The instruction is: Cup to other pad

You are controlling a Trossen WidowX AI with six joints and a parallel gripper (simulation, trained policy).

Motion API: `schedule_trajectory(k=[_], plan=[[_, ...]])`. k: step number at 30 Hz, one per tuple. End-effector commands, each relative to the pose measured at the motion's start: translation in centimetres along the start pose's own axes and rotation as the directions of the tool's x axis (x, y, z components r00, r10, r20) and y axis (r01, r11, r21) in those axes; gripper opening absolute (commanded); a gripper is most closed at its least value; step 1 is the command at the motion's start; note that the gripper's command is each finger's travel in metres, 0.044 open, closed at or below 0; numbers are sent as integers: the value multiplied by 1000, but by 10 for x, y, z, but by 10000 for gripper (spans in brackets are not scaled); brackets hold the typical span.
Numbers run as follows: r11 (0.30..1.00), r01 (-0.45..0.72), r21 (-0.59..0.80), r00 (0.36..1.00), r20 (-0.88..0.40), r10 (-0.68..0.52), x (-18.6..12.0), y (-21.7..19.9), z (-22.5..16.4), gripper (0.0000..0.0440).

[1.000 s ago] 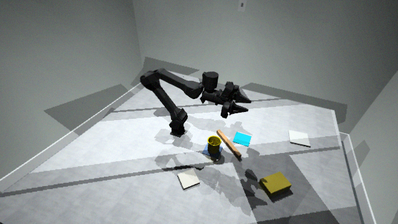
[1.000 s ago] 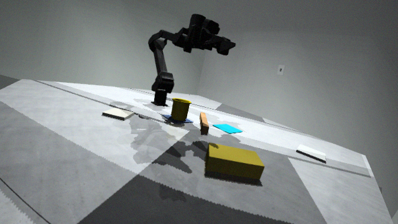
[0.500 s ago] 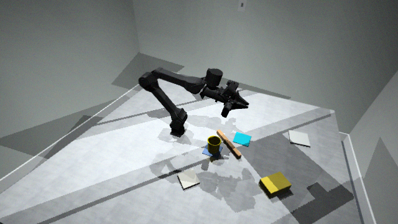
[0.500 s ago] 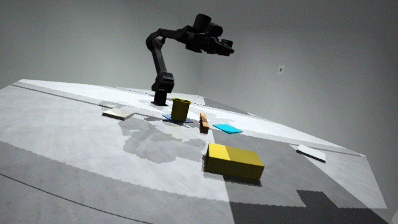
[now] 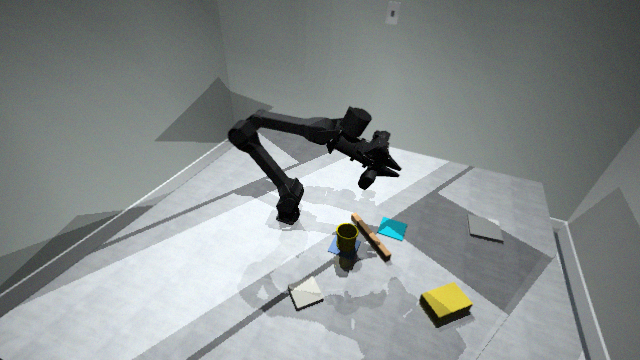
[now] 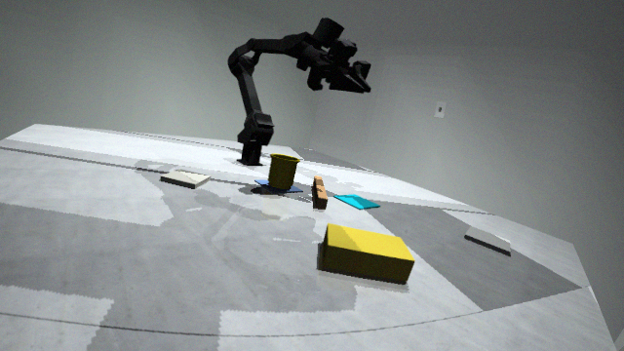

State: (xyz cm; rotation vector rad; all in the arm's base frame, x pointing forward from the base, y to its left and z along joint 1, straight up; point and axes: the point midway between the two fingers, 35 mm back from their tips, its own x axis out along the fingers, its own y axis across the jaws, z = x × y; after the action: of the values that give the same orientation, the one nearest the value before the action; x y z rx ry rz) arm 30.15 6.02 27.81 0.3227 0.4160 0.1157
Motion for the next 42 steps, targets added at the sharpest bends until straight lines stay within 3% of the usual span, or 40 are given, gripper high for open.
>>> schedule_trajectory(k=[1, 21, 42], plan=[[999, 13, 34, 998, -57, -11, 3, 3, -6, 97], [979, 143, 145, 929, -360, -82, 2, 14, -35, 116], [948, 315, 51, 754, -620, -218, -4, 2, -62, 130]])
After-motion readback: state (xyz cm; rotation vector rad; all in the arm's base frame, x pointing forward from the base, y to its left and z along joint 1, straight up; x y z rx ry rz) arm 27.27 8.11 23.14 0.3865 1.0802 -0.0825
